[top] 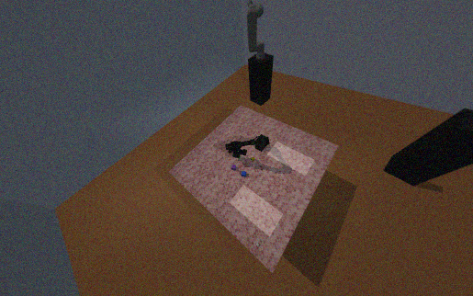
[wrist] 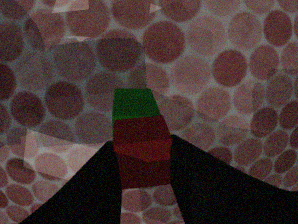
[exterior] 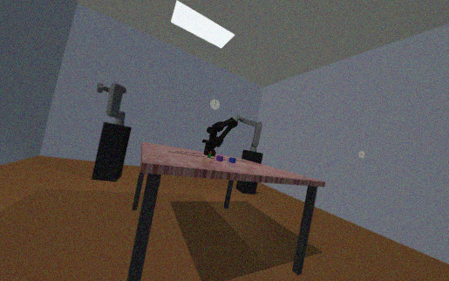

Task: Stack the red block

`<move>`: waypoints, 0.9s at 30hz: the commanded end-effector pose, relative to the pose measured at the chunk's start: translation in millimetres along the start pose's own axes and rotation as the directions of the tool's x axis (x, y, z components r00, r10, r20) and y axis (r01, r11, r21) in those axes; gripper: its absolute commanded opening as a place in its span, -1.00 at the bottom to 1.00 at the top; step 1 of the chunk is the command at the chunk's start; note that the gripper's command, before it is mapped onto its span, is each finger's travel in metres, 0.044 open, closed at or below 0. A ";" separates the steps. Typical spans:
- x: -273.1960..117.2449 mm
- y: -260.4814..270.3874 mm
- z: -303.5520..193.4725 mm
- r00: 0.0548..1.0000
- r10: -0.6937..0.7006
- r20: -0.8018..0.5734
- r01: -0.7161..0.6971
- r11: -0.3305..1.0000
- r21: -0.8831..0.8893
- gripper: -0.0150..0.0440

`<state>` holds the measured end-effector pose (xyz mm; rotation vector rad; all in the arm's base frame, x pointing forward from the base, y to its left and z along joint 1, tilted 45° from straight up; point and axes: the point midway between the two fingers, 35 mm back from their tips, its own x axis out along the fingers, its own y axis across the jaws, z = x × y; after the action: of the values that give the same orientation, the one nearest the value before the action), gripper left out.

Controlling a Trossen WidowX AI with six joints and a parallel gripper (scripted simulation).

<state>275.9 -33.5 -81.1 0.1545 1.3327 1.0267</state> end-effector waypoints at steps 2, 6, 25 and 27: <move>1.0 0.4 0.1 1.000 0.003 0.003 -0.003 1.000 0.004 -0.49; 1.0 0.4 0.1 1.000 0.003 0.003 -0.003 1.000 0.004 -0.49; 0.1 0.3 -0.4 1.000 0.002 0.000 -0.002 1.000 0.003 0.84; 0.1 0.3 -0.4 1.000 0.002 0.000 -0.002 1.000 0.003 1.00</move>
<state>275.5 -33.6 -80.7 0.1579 1.3339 1.0263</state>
